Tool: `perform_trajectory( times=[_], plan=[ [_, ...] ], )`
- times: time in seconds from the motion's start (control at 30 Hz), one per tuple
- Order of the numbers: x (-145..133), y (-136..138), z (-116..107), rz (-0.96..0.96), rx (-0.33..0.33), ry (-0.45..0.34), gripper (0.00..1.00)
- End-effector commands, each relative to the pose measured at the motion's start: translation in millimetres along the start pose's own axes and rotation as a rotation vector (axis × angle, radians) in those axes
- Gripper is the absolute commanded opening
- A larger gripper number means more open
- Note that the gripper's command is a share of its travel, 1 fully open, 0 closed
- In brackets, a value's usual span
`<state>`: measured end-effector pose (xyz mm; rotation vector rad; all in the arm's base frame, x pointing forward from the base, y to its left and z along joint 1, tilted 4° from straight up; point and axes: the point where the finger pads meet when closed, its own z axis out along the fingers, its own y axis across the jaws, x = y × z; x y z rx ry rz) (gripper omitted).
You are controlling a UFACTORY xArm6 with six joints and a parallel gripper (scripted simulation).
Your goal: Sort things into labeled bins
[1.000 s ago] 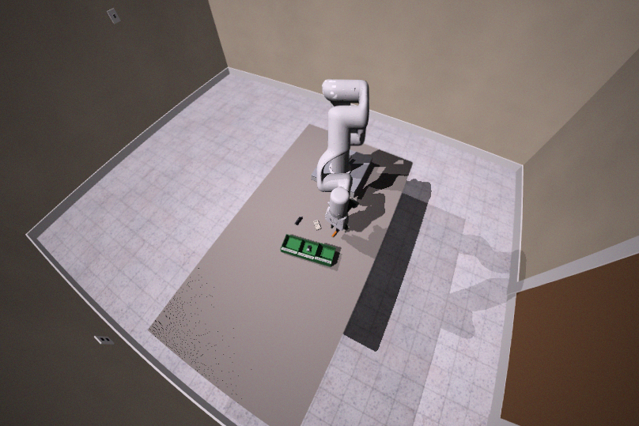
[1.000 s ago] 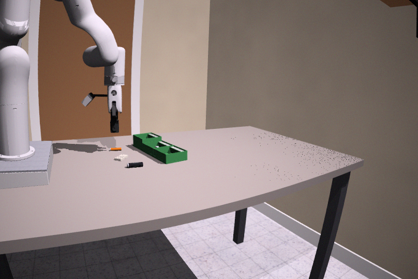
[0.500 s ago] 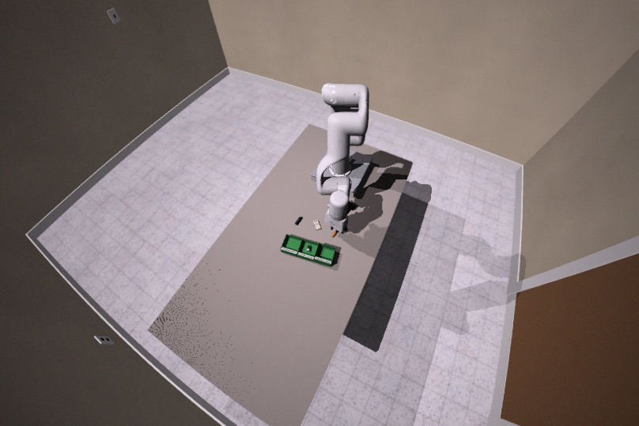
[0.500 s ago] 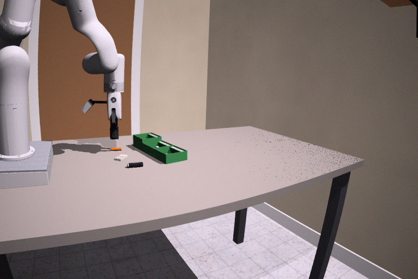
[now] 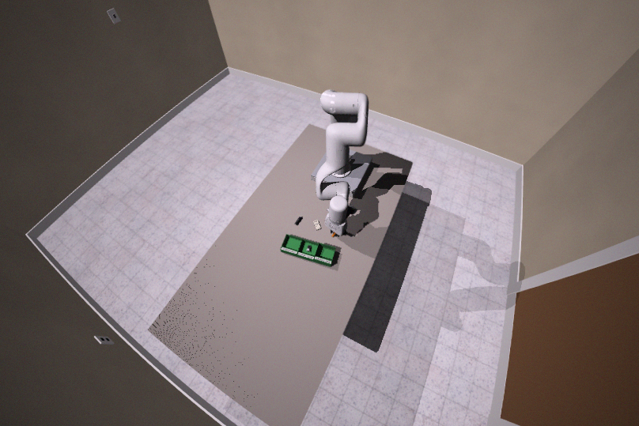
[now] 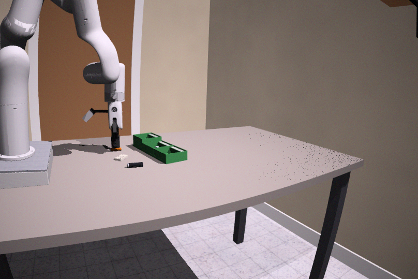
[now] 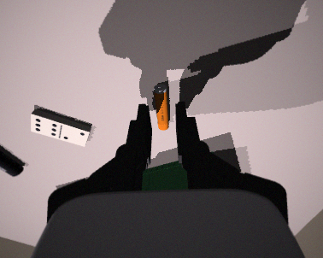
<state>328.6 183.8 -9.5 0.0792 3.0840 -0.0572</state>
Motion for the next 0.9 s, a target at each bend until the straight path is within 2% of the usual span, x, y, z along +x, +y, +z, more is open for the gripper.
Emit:
perform_trajectory(
  times=[0.0, 0.23, 0.7, 0.73, 0.87],
  plan=[
    [-1.1, 0.6, 2.0, 0.0, -0.001, -0.003, 0.23],
    [-0.2, 0.1, 11.3, 0.0, -0.001, -0.002, 0.23],
    [0.1, 0.1, 11.4, 0.0, -0.001, -0.003, 0.23],
    [0.1, 0.1, 11.4, 0.0, -0.001, -0.003, 0.0],
    [0.1, 0.1, 11.4, 0.0, -0.001, -0.003, 0.0]
  ],
)
